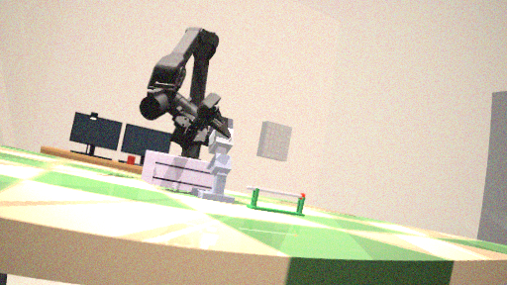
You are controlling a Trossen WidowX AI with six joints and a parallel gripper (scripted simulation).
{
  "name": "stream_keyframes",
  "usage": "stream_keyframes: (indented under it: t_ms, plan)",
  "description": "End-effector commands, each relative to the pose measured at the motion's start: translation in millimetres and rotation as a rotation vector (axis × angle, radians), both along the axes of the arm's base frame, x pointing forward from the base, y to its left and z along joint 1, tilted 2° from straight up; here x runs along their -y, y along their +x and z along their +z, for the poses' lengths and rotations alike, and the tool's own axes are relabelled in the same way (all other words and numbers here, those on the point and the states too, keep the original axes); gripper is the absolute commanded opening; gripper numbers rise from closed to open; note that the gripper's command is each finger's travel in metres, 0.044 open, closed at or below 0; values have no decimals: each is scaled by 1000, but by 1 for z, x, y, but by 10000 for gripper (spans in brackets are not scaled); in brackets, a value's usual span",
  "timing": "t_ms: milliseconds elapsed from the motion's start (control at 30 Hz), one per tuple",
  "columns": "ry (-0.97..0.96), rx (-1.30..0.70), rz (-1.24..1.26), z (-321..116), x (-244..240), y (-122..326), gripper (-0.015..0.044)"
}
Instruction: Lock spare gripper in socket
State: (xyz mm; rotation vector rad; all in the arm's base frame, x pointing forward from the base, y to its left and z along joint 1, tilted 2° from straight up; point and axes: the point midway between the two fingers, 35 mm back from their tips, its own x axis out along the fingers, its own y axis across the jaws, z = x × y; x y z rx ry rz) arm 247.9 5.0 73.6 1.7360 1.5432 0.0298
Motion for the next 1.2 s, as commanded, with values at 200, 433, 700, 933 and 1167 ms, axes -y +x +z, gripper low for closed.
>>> stream_keyframes:
  t_ms: [200,433,700,933,1167]
  plan:
    - [14,0,-7,-10,0,10,0]
    - [14,0,-7,-17,0,15,0]
    - [14,1,-7,-24,0,19,0]
    - [8,-6,-2,-23,0,15,0]
    - [8,-6,-2,-23,0,15,53]
